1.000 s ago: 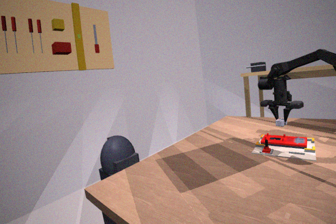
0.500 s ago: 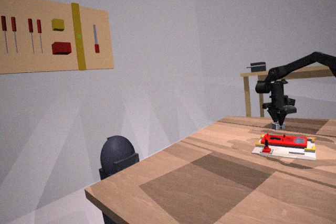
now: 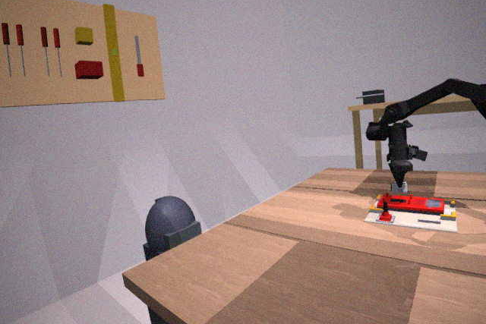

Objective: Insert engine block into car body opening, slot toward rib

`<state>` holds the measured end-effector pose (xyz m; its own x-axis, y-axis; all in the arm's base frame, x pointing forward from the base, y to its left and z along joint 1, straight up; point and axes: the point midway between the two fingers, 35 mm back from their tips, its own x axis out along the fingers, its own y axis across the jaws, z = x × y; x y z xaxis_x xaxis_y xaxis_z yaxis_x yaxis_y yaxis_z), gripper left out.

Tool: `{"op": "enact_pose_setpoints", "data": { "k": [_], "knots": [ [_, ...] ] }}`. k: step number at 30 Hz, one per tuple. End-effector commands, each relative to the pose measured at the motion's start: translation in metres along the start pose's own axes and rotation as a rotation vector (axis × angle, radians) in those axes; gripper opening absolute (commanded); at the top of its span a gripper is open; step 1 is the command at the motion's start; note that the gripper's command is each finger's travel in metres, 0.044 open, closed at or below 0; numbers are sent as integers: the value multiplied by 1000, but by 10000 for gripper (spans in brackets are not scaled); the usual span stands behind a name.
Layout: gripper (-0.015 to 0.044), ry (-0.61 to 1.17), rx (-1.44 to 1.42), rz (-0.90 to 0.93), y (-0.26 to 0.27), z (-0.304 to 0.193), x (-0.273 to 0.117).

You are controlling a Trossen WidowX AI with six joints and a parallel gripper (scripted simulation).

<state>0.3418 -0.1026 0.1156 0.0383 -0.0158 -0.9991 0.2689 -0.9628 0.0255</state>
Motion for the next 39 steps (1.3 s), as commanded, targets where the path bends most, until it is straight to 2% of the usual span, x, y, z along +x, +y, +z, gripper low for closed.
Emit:
{"op": "enact_pose_setpoints", "data": {
  "k": [1, 7, 13, 39],
  "knots": [
    [0, -7, 105, -3, 0, -1, 7],
    [0, -7, 255, -2, -1, -5, 13],
    [157, -8, 284, -2, -1, -4, 13],
    [159, -8, 247, -2, -1, -3, 14]
  ]
}}
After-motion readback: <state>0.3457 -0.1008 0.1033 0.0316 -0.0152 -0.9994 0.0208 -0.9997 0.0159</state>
